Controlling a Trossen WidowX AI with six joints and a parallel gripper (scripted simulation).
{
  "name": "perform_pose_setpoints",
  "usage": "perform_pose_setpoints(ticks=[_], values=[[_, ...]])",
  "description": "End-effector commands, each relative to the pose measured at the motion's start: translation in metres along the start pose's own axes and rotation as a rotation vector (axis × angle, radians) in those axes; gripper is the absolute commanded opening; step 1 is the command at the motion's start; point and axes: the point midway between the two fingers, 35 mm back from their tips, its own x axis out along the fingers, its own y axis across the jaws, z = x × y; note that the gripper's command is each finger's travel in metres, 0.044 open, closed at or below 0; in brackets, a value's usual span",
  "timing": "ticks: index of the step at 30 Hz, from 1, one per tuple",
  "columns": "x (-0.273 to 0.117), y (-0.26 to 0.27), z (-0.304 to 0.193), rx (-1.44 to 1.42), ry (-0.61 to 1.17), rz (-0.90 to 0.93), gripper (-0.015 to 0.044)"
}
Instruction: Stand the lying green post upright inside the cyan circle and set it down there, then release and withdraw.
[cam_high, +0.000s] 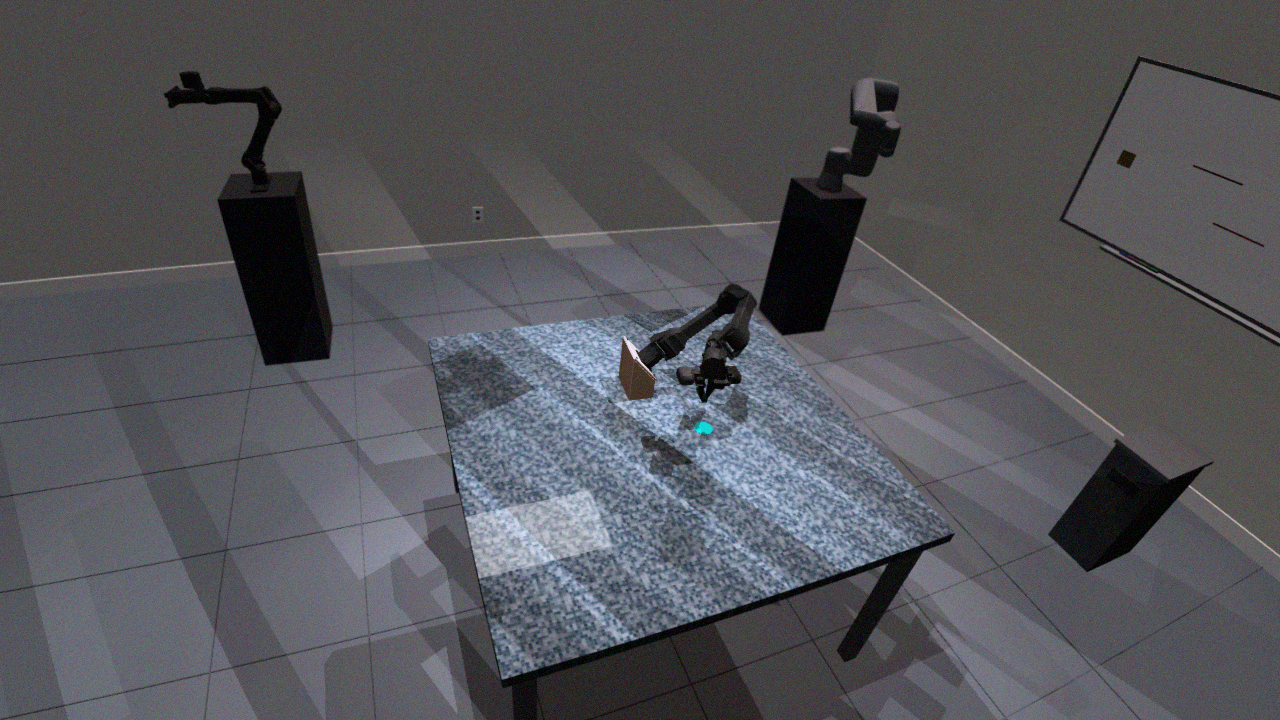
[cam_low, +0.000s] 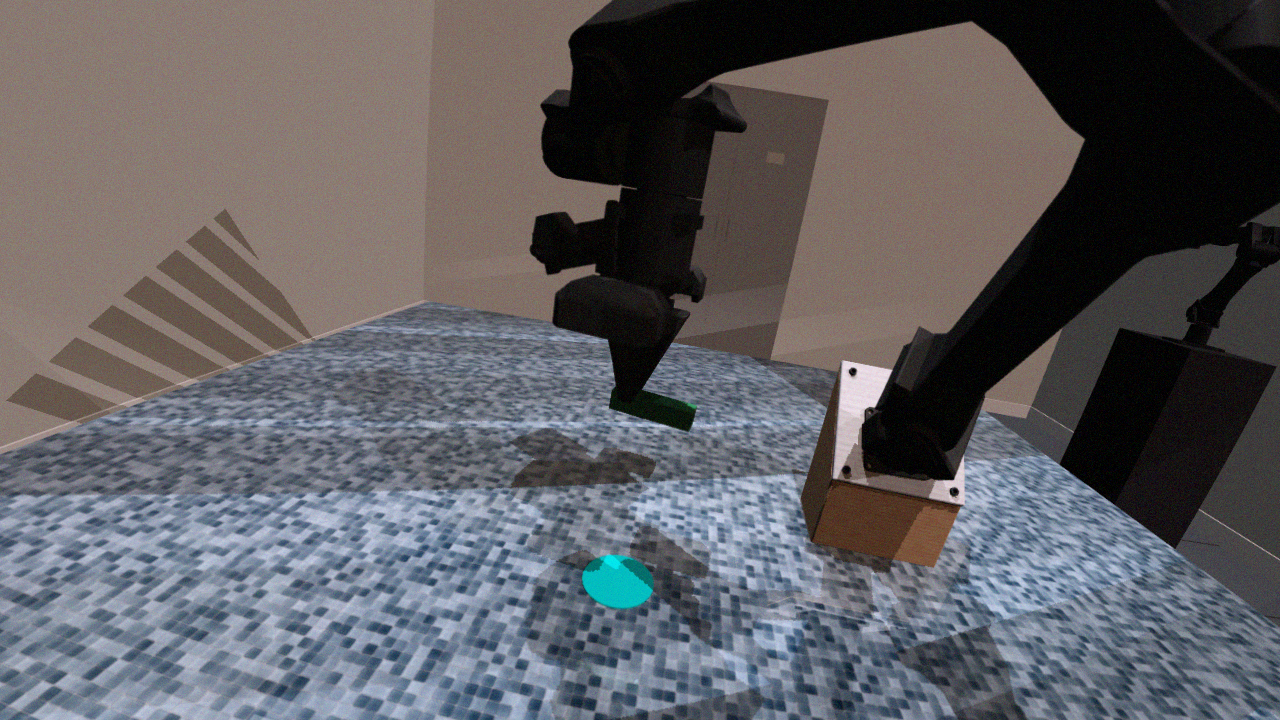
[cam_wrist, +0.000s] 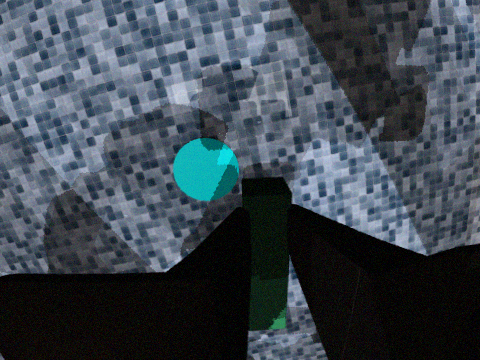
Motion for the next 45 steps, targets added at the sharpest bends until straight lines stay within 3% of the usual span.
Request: perform_pose_setpoints(ticks=[1, 10, 45], values=[[0.003, 0.012, -0.009, 0.086, 0.013, 0.010, 0.0023], [0.003, 0.032, -0.022, 0.219, 0.020, 0.018, 0.0023], [0.021, 0.023, -0.039, 0.188, 0.030, -0.172, 0.0023]])
